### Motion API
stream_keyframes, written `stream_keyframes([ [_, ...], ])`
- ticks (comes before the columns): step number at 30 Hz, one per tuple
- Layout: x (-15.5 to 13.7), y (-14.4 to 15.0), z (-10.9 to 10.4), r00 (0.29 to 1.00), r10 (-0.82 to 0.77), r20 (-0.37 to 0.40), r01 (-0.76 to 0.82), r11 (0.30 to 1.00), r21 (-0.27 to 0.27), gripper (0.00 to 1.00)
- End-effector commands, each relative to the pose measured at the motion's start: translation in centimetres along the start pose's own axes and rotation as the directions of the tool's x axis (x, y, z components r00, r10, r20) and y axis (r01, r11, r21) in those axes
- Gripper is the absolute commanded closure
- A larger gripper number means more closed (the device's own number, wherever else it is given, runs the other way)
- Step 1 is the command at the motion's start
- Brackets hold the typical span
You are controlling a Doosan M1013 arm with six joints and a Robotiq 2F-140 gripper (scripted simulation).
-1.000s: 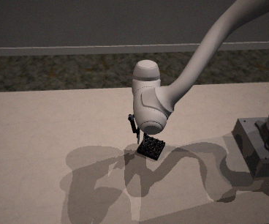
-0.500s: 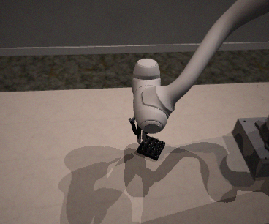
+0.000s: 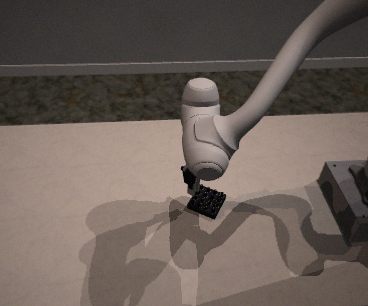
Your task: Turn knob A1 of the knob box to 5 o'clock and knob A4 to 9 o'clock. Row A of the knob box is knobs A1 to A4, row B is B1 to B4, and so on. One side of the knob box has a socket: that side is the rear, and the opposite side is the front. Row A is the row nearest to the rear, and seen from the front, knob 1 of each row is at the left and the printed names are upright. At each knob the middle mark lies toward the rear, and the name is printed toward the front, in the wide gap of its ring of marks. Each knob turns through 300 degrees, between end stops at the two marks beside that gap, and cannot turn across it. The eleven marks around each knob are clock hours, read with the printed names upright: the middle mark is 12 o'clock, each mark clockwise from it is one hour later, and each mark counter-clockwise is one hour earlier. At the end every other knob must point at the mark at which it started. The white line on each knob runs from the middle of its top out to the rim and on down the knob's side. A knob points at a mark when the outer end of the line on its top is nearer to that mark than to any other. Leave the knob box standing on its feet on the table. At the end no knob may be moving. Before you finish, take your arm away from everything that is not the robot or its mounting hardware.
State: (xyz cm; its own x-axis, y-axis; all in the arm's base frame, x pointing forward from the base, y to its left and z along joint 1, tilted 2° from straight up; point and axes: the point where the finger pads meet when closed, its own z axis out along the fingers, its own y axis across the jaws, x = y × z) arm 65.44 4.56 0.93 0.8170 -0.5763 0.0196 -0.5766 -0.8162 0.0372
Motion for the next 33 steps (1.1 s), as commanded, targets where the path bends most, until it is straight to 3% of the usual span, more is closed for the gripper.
stream_keyframes([
  [1, 0.00, 0.00, -0.19, 0.988, -0.155, 0.007, 0.155, 0.988, 0.009, 0.88],
  [5, 0.00, 0.00, -0.28, 0.973, -0.229, 0.006, 0.229, 0.973, 0.010, 0.88],
  [33, 0.00, 0.00, -0.29, 0.973, -0.232, 0.006, 0.232, 0.973, 0.010, 0.88],
])
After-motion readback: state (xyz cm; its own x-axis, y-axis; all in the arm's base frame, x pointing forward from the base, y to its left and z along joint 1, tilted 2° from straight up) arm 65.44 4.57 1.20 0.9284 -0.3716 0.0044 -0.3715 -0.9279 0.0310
